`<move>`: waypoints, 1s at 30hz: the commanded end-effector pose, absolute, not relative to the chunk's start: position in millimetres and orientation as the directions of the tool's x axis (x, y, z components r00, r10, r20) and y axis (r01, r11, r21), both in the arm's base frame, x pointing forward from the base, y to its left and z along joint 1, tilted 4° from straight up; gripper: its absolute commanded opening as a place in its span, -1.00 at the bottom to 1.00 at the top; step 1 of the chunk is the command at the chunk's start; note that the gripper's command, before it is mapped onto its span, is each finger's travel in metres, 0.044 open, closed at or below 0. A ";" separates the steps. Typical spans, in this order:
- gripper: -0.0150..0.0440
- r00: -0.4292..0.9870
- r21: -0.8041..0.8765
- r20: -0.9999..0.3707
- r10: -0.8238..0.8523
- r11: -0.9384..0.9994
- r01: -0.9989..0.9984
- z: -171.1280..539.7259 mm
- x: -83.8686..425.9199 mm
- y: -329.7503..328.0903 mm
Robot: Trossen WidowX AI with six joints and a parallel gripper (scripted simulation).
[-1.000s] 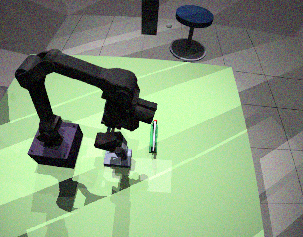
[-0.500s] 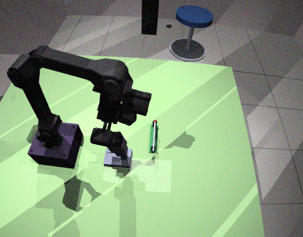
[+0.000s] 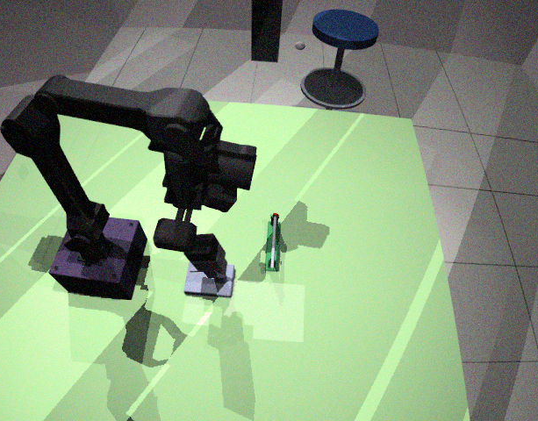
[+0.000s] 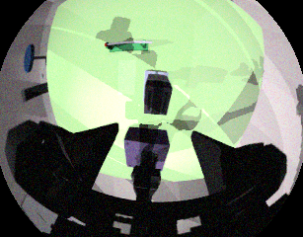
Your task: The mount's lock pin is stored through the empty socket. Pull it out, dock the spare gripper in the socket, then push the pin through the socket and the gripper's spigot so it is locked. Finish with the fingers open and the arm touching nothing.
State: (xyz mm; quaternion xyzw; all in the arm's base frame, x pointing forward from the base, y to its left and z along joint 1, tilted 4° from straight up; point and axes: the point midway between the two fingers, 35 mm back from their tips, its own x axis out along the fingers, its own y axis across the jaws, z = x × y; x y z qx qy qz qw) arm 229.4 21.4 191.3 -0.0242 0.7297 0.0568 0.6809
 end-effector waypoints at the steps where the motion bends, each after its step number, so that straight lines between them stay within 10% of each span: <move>1: 1.00 -0.077 0.050 -0.996 0.042 0.992 -0.112 190.1 229.5 21.4; 13: 0.12 -0.084 0.062 -0.995 0.053 0.992 -0.109 195.6 199.3 112.4; 21: 0.12 -0.083 0.060 -0.995 0.050 0.990 -0.128 196.6 192.9 126.9; 30: 0.12 0.009 -0.045 -0.998 -0.062 0.612 -0.789 166.2 288.2 148.4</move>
